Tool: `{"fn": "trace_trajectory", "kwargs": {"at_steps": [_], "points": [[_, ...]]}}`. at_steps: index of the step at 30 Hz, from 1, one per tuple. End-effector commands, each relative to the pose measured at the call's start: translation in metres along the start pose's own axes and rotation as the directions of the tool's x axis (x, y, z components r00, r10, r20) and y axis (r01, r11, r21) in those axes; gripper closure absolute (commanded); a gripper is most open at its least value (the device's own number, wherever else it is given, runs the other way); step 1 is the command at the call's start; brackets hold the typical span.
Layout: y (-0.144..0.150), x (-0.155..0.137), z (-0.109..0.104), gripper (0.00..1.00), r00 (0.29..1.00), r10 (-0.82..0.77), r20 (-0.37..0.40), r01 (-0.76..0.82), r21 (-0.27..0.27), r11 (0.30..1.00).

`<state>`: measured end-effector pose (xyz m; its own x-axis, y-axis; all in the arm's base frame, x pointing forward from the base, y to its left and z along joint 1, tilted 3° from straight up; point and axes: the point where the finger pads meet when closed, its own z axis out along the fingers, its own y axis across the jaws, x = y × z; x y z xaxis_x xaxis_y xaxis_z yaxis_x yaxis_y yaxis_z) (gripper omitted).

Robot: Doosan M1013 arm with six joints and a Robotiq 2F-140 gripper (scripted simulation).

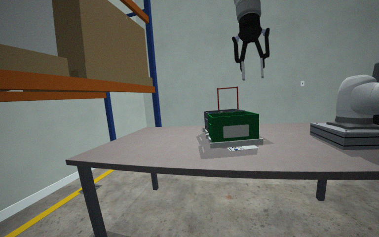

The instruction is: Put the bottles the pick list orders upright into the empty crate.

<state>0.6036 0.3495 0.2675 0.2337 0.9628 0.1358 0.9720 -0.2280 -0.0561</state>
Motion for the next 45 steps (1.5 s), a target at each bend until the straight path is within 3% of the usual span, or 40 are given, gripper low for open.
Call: {"fn": "trace_trajectory", "kwargs": {"at_steps": [1,8,20,22,37,39,45], "points": [[-0.004,0.000,0.000,0.62,0.988,0.155,0.020,-0.155,-0.006,0.988],[-0.009,-0.001,0.000,0.62,0.950,0.312,0.033,-0.311,-0.015,0.950],[-0.021,-0.002,-0.001,0.62,0.777,0.628,0.050,-0.626,-0.049,0.778],[-0.021,-0.002,-0.001,0.62,0.777,0.628,0.050,-0.626,-0.049,0.778],[-0.032,-0.004,-0.002,0.62,0.412,0.911,0.034,-0.904,-0.109,0.413],[-0.032,-0.004,-0.002,0.62,0.412,0.911,0.034,-0.904,-0.109,0.413],[-0.039,-0.006,-0.003,0.62,0.223,0.975,0.011,-0.966,-0.132,0.222]]}}
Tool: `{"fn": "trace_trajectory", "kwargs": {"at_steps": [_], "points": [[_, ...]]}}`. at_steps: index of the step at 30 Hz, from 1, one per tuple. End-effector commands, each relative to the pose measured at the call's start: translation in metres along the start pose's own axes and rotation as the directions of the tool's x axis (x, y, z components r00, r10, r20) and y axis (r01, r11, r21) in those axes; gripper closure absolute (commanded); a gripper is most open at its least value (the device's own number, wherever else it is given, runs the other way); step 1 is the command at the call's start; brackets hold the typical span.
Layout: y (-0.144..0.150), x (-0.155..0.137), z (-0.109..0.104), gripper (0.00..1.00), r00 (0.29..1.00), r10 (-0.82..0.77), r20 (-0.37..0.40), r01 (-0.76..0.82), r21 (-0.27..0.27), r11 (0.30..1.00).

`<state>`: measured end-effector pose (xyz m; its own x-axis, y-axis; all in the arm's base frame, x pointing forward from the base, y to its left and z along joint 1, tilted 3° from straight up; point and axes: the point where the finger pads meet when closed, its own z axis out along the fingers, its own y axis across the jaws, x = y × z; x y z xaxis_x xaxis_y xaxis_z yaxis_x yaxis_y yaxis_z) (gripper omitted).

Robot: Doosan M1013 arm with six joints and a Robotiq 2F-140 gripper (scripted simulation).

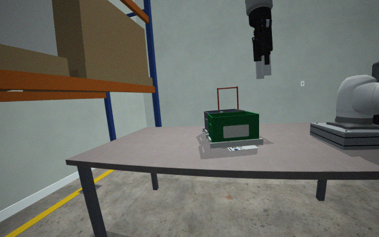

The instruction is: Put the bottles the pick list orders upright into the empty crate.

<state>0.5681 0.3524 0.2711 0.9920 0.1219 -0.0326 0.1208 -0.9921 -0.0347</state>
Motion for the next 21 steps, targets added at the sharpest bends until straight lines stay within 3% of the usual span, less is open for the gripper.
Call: {"fn": "trace_trajectory", "kwargs": {"at_steps": [1,11,16,21], "points": [[0.000,-0.003,0.000,0.62,0.988,0.155,-0.001,-0.155,-0.019,0.988],[-0.001,-0.010,-0.001,0.62,0.924,0.382,-0.012,-0.382,-0.040,0.923],[-0.002,-0.014,-0.002,0.62,0.845,0.534,-0.026,-0.534,-0.052,0.844],[-0.002,-0.014,-0.002,0.62,0.840,0.541,-0.027,-0.542,-0.052,0.839]]}}
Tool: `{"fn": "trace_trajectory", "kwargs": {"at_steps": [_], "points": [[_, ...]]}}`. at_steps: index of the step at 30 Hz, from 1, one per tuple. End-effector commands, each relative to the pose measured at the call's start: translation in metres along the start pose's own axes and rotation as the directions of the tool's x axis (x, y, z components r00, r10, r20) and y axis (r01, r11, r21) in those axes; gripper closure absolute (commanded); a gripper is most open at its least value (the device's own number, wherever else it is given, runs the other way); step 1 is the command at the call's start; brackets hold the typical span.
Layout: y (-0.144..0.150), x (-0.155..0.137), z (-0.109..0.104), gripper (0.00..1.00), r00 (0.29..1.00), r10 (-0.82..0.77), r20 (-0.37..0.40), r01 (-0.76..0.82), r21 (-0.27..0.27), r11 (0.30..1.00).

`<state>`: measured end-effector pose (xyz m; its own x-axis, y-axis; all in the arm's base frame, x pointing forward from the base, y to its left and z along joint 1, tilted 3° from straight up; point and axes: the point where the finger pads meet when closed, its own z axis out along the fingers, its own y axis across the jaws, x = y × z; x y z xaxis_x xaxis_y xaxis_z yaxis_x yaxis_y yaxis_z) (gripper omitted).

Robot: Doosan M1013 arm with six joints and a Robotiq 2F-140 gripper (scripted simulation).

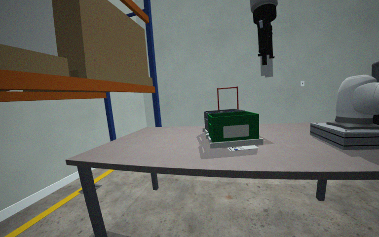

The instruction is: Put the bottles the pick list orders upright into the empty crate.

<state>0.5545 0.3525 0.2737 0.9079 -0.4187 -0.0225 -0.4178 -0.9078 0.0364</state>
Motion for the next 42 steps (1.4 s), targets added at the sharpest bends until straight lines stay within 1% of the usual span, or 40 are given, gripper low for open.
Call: {"fn": "trace_trajectory", "kwargs": {"at_steps": [1,16,22,24,31,36,39,41,42], "points": [[0.000,0.000,0.000,0.62,1.000,0.019,-0.003,-0.019,-0.004,1.000],[0.000,0.000,0.000,0.62,1.000,0.019,-0.003,-0.019,-0.004,1.000],[0.019,0.018,0.015,0.62,0.984,-0.180,-0.002,0.180,-0.004,0.984],[0.019,0.018,0.015,0.62,0.984,-0.180,-0.002,0.180,-0.004,0.984],[0.040,0.040,0.032,0.62,0.918,-0.396,-0.001,0.396,-0.005,0.918],[0.055,0.055,0.045,0.62,0.852,-0.523,-0.001,0.523,-0.006,0.852],[0.065,0.064,0.052,0.62,0.804,-0.595,0.000,0.595,-0.007,0.804],[0.065,0.064,0.052,0.62,0.804,-0.595,0.000,0.595,-0.007,0.804],[0.068,0.067,0.054,0.62,0.755,-0.655,0.001,0.655,-0.005,0.755]]}}
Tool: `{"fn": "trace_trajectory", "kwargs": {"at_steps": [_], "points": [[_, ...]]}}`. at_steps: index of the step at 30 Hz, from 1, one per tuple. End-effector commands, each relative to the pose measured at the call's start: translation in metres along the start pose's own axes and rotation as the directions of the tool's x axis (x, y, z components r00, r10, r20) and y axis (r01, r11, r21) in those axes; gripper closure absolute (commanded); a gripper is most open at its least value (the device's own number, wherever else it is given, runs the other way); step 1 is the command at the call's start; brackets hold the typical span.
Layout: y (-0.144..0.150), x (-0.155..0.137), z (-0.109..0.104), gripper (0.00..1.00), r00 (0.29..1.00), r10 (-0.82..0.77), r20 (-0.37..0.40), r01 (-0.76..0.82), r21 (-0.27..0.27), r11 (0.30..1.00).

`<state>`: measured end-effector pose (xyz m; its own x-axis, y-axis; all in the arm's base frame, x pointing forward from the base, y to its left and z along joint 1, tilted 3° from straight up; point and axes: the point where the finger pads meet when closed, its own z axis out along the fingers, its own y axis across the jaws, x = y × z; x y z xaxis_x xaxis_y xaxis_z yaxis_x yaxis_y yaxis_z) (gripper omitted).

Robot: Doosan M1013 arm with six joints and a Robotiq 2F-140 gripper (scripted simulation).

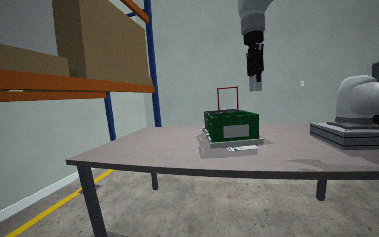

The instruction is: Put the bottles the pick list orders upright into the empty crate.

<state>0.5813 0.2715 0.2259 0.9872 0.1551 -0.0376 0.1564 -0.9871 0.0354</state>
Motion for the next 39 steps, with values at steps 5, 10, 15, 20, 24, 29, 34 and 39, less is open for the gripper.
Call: {"fn": "trace_trajectory", "kwargs": {"at_steps": [5,10,15,20,24,29,34,39], "points": [[0.031,0.007,0.019,0.62,0.990,-0.143,-0.001,0.143,0.013,0.990],[0.052,0.011,0.032,0.62,0.990,-0.143,-0.001,0.143,0.013,0.990],[0.069,0.014,0.042,0.62,0.990,-0.143,-0.001,0.143,0.013,0.990],[0.086,0.018,0.052,0.62,0.990,-0.143,-0.001,0.143,0.013,0.990],[0.103,0.021,0.062,0.62,0.990,-0.143,-0.001,0.143,0.013,0.990],[0.124,0.025,0.075,0.62,0.990,-0.143,-0.001,0.143,0.013,0.990],[0.136,0.028,0.083,0.62,0.990,-0.143,-0.001,0.143,0.013,0.990],[0.136,0.028,0.083,0.62,0.990,-0.143,-0.001,0.143,0.013,0.990]]}}
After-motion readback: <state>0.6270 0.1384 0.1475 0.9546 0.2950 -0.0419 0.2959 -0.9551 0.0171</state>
